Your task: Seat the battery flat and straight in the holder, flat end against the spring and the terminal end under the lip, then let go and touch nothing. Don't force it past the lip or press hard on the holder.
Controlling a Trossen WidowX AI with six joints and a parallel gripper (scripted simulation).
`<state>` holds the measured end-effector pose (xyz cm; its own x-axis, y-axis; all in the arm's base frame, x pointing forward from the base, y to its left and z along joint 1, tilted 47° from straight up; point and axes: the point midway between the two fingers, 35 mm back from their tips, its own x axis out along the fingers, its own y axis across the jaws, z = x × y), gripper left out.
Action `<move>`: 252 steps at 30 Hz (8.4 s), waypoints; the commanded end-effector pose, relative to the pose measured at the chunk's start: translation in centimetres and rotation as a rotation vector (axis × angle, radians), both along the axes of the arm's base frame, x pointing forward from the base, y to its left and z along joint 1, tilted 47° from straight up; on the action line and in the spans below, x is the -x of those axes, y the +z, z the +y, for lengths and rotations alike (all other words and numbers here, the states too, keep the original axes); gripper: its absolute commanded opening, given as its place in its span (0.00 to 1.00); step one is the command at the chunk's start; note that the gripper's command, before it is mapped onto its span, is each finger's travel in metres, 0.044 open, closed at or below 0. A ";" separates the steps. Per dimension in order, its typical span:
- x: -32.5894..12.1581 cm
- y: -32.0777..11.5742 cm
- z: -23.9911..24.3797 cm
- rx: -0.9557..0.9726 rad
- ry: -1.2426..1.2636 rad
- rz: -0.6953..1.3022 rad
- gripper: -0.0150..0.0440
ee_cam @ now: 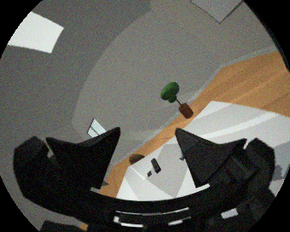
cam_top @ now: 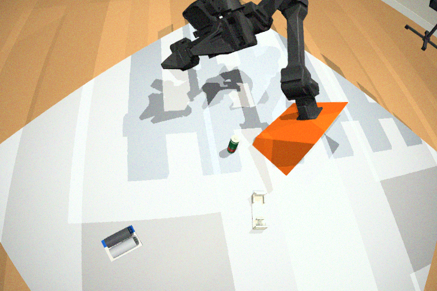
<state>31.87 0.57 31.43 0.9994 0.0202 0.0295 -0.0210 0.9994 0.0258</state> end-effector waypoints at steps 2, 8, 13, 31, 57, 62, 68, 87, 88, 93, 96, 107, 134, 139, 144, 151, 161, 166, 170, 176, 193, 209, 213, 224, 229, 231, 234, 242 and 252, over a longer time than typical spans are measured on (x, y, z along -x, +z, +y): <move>-0.6 -2.0 -0.1 -0.019 -0.021 0.087 0.84; -0.2 -15.4 -0.9 -0.038 -0.218 0.683 0.58; 4.9 -22.9 -2.4 0.114 -0.427 1.127 0.35; 12.9 -24.6 -5.7 0.608 -0.707 1.590 0.25; 13.7 -29.5 -12.0 0.608 -0.708 1.589 0.25; 13.6 -28.9 -12.5 0.607 -0.706 1.589 0.25; 13.6 -28.3 -13.2 0.606 -0.705 1.589 0.25; 13.8 -26.1 -15.2 0.608 -0.708 1.588 0.25; 13.8 -26.0 -15.3 0.609 -0.708 1.588 0.25; 13.9 -25.4 -15.8 0.611 -0.710 1.588 0.25; 14.0 -25.1 -16.1 0.612 -0.712 1.588 0.25; 13.2 -23.0 -13.3 0.600 -0.699 1.591 0.25; 13.2 -20.9 -12.4 0.970 -0.319 1.758 0.61; 13.4 -21.6 -13.9 1.239 0.011 1.841 0.67; 13.7 -22.2 -15.5 1.501 0.363 1.881 0.67; 14.1 -22.6 -16.9 1.723 0.697 1.881 0.67; 14.1 -22.6 -16.9 1.723 0.697 1.881 0.67; 14.1 -22.6 -17.0 1.723 0.697 1.881 0.67; 14.1 -23.0 -17.3 1.722 0.697 1.881 0.67; 14.1 -23.7 -18.0 1.720 0.697 1.880 0.67; 14.4 -25.5 -20.0 1.721 0.694 1.882 0.67; 14.6 -26.0 -20.6 1.724 0.696 1.883 0.43; 14.6 -26.0 -20.6 1.724 0.696 1.883 0.40; 14.1 -22.7 -17.0 1.723 0.697 1.881 0.40; 13.7 -22.8 -16.8 1.714 0.684 1.879 0.40; 12.9 -23.2 -16.2 1.688 0.648 1.874 0.40; 11.4 -24.0 -15.3 1.642 0.588 1.866 0.40; 8.1 -26.3 -12.5 1.515 0.428 1.854 0.40; 5.2 -30.3 -8.1 1.357 0.278 1.843 0.40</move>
<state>26.09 -8.79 2.45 -0.0850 -0.6824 -0.7260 -0.8828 0.3894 -0.2627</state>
